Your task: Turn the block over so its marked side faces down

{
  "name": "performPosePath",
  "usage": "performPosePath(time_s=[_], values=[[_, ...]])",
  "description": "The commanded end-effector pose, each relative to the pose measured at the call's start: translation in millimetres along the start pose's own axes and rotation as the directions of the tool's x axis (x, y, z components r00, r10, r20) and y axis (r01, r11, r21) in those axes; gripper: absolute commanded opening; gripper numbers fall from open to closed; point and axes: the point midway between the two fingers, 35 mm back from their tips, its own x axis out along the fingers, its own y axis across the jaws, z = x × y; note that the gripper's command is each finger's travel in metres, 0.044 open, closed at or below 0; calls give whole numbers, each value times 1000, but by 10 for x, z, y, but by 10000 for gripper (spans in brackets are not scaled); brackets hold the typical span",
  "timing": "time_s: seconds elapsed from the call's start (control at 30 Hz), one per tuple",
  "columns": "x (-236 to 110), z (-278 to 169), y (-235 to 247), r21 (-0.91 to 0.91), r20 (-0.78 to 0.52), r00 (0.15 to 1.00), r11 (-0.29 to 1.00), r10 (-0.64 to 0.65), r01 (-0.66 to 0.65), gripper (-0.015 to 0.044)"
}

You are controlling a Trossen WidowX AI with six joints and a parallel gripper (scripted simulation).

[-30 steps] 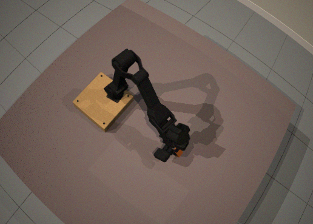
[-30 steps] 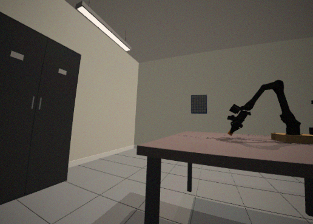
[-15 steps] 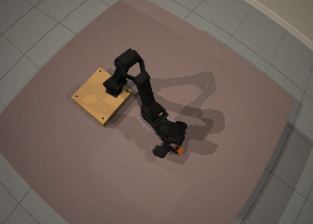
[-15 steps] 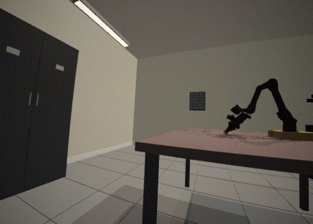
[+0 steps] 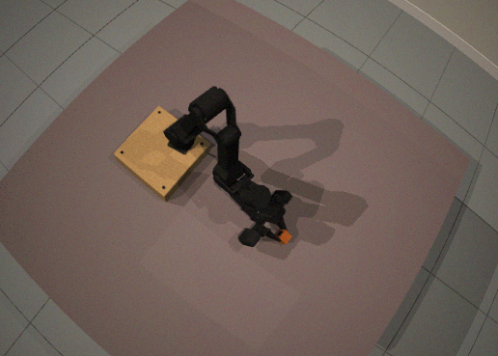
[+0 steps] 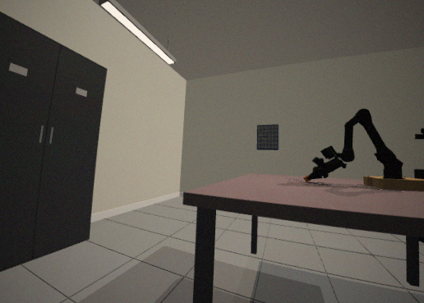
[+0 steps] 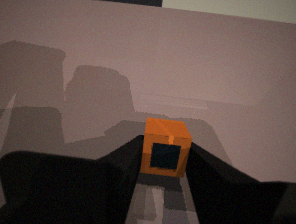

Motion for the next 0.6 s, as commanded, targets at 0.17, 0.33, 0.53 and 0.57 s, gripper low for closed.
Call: performPosePath(time_s=[0.17, 0.33, 0.53, 0.57], values=[[-74, -39, 16, 4, 66, 998, 1000, 5, -5, 0], [-76, -37, 16, 4, 69, 998, 1000, 5, -5, 0], [-76, -37, 16, 4, 69, 998, 1000, 5, -5, 0], [-76, -37, 16, 4, 69, 998, 1000, 5, -5, 0]])
